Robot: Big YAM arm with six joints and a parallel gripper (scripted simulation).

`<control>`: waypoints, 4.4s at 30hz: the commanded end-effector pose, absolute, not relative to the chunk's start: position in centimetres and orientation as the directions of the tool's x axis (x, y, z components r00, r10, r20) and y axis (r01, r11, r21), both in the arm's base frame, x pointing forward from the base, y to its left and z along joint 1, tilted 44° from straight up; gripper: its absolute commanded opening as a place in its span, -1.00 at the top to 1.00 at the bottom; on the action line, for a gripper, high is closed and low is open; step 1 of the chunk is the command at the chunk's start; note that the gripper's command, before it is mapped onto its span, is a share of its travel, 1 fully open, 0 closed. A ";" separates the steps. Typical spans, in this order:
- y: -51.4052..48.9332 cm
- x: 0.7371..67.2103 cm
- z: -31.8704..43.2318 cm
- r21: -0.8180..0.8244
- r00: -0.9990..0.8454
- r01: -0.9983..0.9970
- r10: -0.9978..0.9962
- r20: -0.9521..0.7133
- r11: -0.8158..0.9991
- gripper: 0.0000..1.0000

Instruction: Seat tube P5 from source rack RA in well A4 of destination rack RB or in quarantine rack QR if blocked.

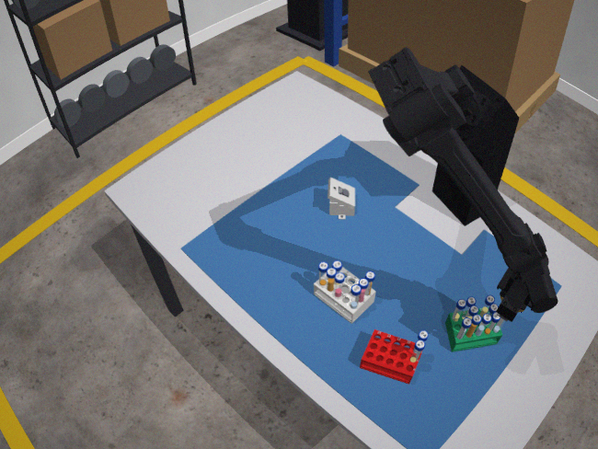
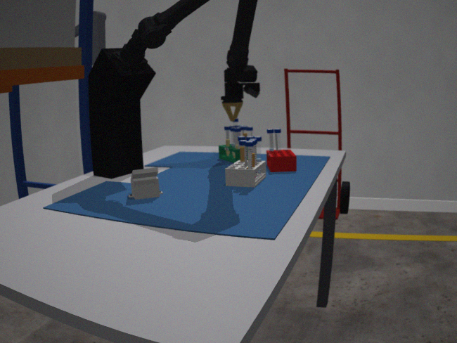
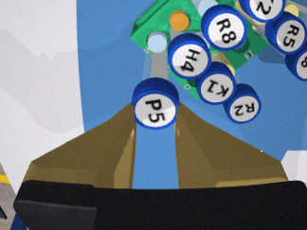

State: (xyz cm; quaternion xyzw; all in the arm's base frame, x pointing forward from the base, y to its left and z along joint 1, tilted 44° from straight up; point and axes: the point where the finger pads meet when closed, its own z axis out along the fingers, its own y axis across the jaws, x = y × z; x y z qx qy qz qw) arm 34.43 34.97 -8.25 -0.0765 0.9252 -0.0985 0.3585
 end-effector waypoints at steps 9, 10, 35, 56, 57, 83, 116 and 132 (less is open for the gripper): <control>35.9 33.0 -6.4 -0.216 -0.719 -0.080 -0.206 -0.664 0.973 1.00; 35.9 33.0 -6.4 -0.216 -0.719 -0.077 -0.205 -0.664 0.973 1.00; 36.6 31.4 -4.5 -0.212 -0.717 -0.083 -0.206 -0.666 0.974 1.00; 35.0 30.4 -4.7 -0.198 -0.713 -0.075 -0.191 -0.674 0.977 1.00; 34.9 30.3 -4.7 -0.197 -0.713 -0.076 -0.192 -0.675 0.977 1.00; 31.5 28.3 -5.8 -0.199 -0.713 -0.077 -0.193 -0.674 0.977 1.00; 26.4 29.8 -4.4 -0.219 -0.723 -0.065 -0.197 -0.662 0.974 1.00; 24.3 32.7 -1.3 -0.226 -0.725 -0.066 -0.202 -0.659 0.972 1.00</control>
